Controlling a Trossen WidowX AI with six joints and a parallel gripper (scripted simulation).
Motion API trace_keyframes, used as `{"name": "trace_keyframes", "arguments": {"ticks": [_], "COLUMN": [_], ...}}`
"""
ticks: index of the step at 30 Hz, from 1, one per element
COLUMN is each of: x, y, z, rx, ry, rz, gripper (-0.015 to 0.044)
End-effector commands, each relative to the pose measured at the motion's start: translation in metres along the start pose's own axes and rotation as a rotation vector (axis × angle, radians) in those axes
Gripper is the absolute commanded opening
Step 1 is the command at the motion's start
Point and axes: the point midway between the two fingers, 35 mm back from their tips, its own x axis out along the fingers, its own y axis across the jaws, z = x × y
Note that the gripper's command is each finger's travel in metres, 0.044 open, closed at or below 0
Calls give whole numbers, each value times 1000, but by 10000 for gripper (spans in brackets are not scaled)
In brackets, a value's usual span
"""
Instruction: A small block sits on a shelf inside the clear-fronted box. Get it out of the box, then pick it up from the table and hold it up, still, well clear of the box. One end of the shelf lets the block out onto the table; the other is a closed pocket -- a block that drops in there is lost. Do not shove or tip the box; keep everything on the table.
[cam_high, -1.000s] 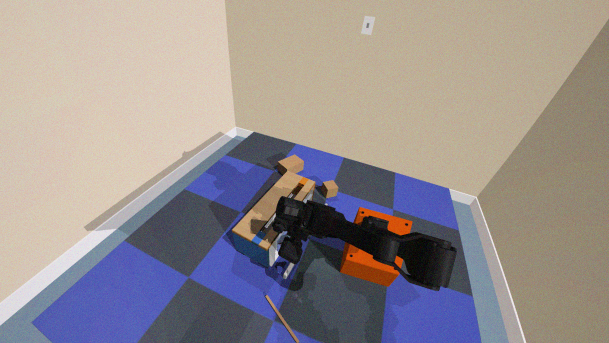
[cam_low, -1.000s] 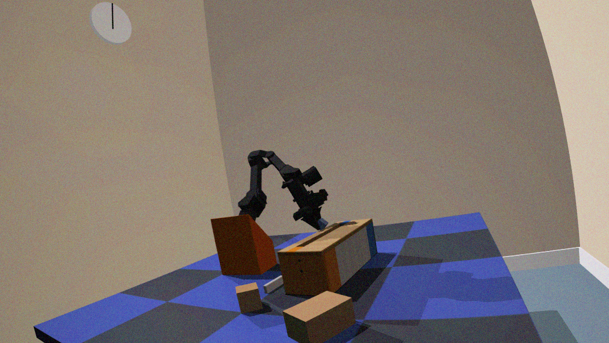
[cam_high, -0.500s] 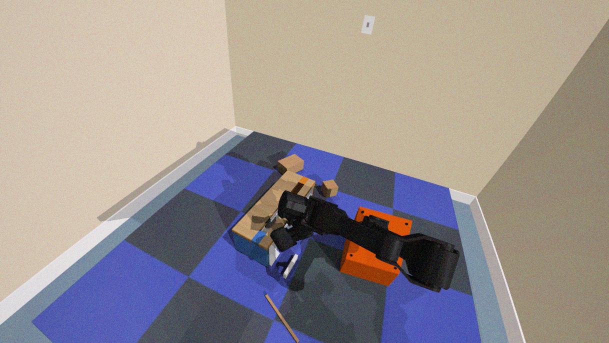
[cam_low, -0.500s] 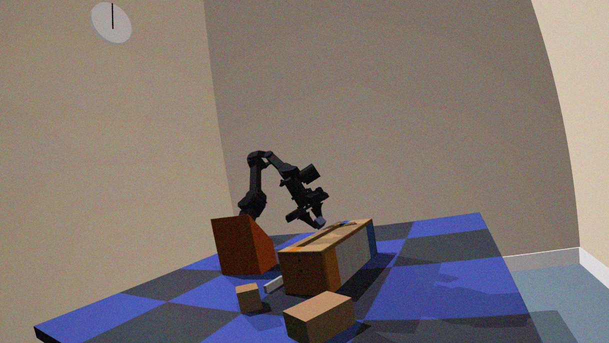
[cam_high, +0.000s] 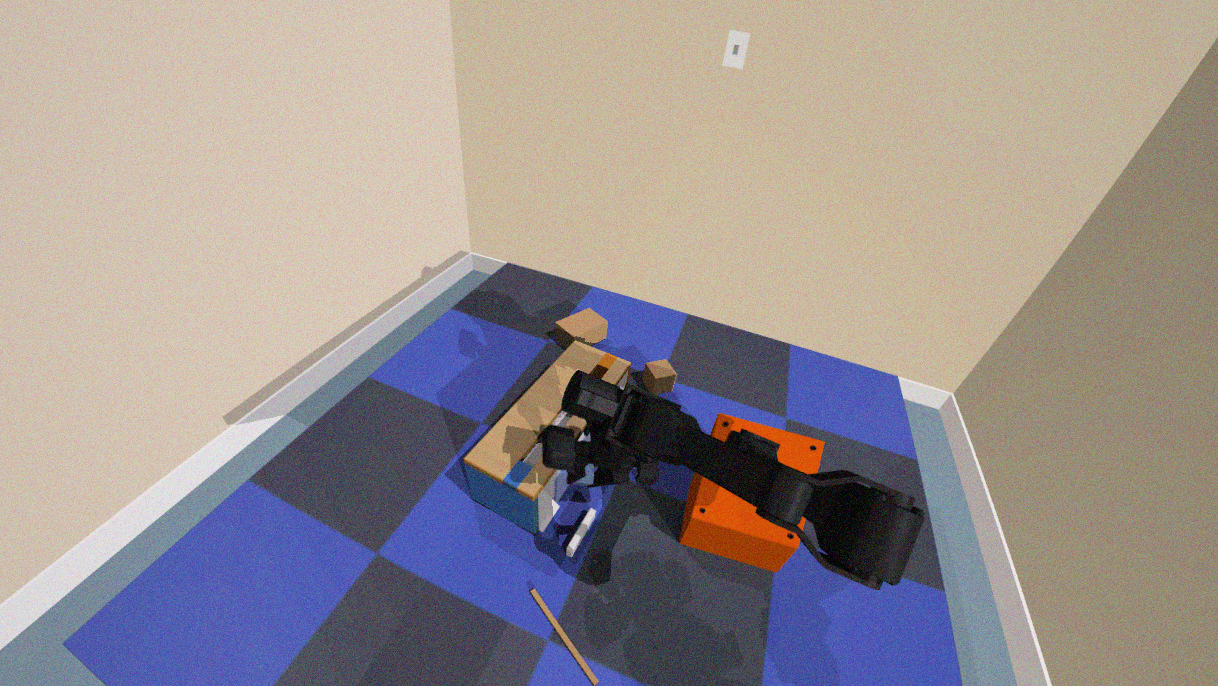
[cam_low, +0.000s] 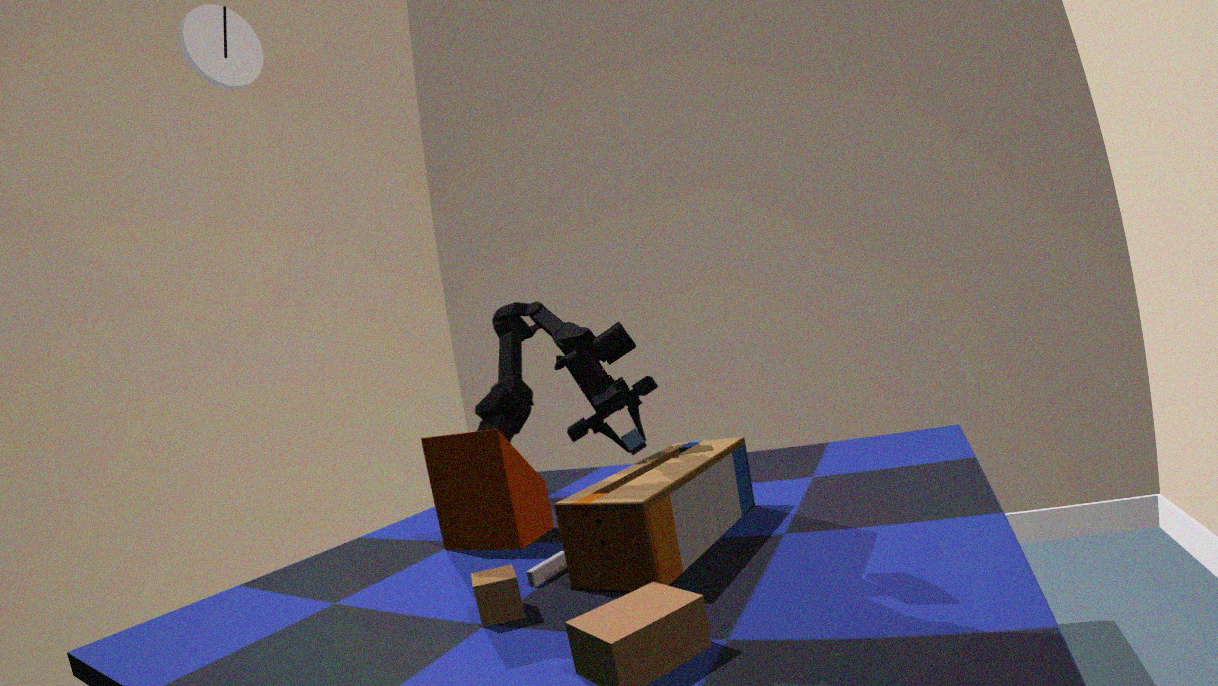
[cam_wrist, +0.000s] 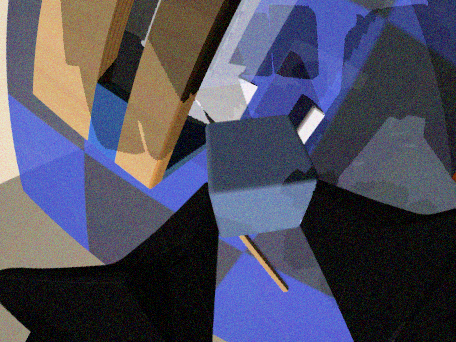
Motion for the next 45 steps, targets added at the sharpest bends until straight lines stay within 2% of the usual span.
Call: {"name": "trace_keyframes", "arguments": {"ticks": [1,36,45], "x": [-5,-31,-31], "y": [2,7,7], "z": [-1,-3,-3], "rx": [185,1523,1548], "ry": [10,129,133], "rz": [16,31,30], "gripper": [0,0,0]}}
